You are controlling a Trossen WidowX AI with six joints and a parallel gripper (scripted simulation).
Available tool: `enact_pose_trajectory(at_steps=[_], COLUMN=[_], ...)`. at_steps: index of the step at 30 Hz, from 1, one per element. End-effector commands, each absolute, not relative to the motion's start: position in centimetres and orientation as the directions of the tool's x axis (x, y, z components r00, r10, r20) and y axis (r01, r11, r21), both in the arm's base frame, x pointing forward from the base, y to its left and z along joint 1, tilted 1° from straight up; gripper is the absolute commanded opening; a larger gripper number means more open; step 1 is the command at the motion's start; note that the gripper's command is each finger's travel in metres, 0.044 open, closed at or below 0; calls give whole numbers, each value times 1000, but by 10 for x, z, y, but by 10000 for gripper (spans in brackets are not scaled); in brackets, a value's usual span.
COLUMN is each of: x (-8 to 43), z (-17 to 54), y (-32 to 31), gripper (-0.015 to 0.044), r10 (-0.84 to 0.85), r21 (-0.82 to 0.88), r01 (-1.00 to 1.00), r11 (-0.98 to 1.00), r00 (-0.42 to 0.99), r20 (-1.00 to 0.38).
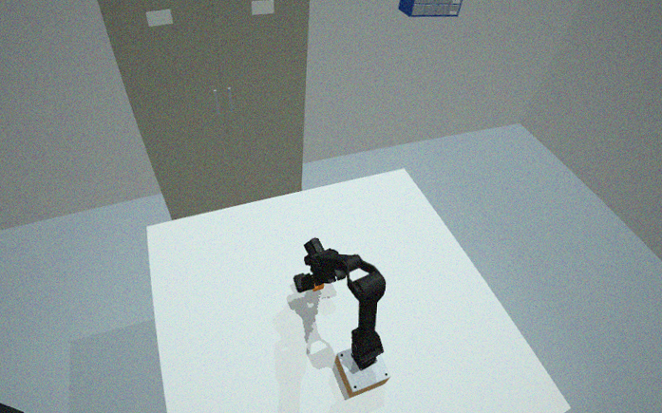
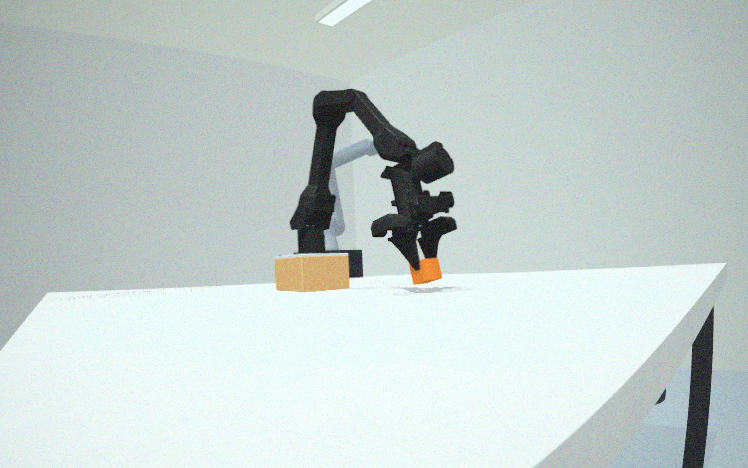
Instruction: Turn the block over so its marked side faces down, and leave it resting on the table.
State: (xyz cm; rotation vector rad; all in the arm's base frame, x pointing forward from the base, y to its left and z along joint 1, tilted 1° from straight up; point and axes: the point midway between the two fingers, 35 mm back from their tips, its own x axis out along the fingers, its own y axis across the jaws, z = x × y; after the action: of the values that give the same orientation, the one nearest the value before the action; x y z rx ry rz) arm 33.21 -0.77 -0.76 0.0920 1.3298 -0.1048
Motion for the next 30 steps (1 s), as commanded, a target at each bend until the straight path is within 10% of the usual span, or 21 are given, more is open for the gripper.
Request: enact_pose_trajectory(at_steps=[1, 30], x=[331, 337], z=[-8, -31], y=[-8, -7], gripper=[0, 0], r10=[-35, -79], r21=[5, 6], r01=[135, 134], r11=[991, 991], r00=[294, 620], r20=[-955, -780])
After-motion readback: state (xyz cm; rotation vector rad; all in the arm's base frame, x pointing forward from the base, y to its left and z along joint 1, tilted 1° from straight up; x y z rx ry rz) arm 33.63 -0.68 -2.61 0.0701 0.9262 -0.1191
